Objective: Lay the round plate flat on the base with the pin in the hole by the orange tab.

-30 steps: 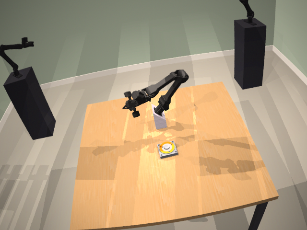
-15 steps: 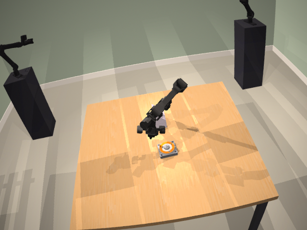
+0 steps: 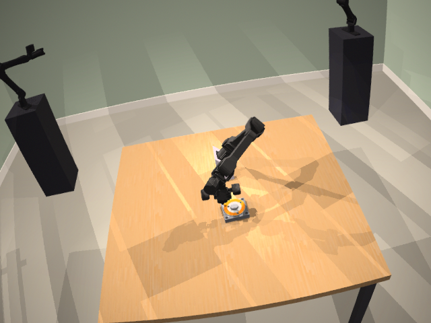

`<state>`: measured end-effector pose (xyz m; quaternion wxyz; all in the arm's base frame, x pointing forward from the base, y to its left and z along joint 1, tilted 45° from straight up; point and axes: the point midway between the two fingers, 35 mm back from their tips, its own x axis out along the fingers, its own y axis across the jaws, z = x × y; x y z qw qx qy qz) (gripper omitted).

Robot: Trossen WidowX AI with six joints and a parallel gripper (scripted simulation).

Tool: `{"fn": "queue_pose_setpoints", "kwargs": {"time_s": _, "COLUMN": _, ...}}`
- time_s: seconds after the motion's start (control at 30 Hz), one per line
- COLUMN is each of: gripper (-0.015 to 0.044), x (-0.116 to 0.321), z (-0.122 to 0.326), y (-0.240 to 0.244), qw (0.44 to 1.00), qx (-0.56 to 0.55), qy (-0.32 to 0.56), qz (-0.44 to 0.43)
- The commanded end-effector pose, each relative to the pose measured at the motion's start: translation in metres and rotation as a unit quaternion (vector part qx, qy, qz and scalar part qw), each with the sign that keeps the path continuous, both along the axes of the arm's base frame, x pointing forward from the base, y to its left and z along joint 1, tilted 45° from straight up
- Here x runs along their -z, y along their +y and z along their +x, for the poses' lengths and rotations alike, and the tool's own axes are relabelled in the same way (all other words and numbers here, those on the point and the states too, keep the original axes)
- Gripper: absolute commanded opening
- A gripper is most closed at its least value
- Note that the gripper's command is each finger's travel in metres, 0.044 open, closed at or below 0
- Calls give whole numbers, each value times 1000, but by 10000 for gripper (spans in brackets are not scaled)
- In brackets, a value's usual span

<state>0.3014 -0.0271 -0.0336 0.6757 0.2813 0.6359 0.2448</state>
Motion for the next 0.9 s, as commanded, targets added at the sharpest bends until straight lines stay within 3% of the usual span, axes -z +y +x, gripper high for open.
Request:
{"fn": "queue_pose_setpoints", "kwargs": {"time_s": 0.0, "gripper": 0, "x": 17, "z": -3, "y": 19, "qw": 1000, "qx": -2, "qy": 11, "qz": 8}}
{"fn": "queue_pose_setpoints", "kwargs": {"time_s": 0.87, "gripper": 0, "x": 18, "z": -25, "y": 28, "qw": 1000, "qx": -2, "qy": 12, "qz": 8}}
